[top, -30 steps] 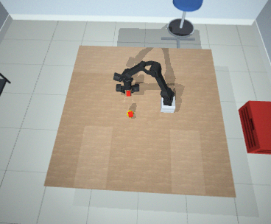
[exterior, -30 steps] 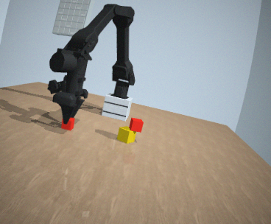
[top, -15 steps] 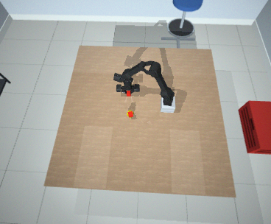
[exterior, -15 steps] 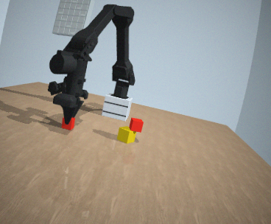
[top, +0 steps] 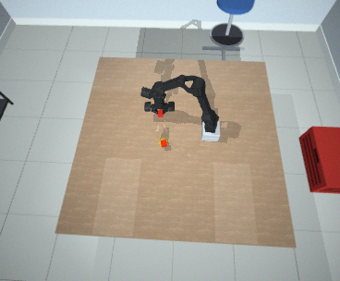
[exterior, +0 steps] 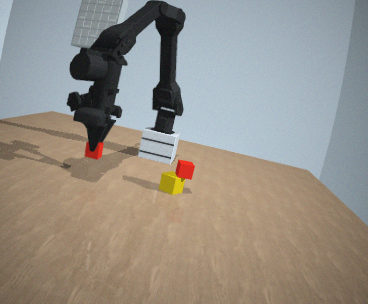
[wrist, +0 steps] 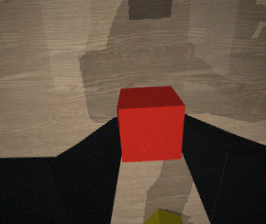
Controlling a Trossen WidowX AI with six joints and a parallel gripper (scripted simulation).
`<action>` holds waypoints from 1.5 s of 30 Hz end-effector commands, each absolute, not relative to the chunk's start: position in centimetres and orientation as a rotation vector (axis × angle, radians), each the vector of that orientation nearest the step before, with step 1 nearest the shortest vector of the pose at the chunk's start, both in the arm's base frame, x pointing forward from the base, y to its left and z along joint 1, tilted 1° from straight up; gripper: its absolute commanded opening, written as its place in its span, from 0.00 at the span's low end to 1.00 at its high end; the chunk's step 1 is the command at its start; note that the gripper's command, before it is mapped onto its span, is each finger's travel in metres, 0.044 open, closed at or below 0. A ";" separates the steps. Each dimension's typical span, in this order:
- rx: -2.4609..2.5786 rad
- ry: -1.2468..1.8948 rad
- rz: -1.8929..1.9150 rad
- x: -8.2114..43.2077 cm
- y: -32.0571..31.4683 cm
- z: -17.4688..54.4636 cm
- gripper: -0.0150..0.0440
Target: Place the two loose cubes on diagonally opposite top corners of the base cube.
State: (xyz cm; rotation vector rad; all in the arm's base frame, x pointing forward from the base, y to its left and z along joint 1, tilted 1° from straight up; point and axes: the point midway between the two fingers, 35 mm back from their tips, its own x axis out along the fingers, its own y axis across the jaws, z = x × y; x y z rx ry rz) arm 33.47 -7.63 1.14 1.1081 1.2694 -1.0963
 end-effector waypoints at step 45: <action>1.033 1.308 -1.009 32.5 0.4 7.4 0.43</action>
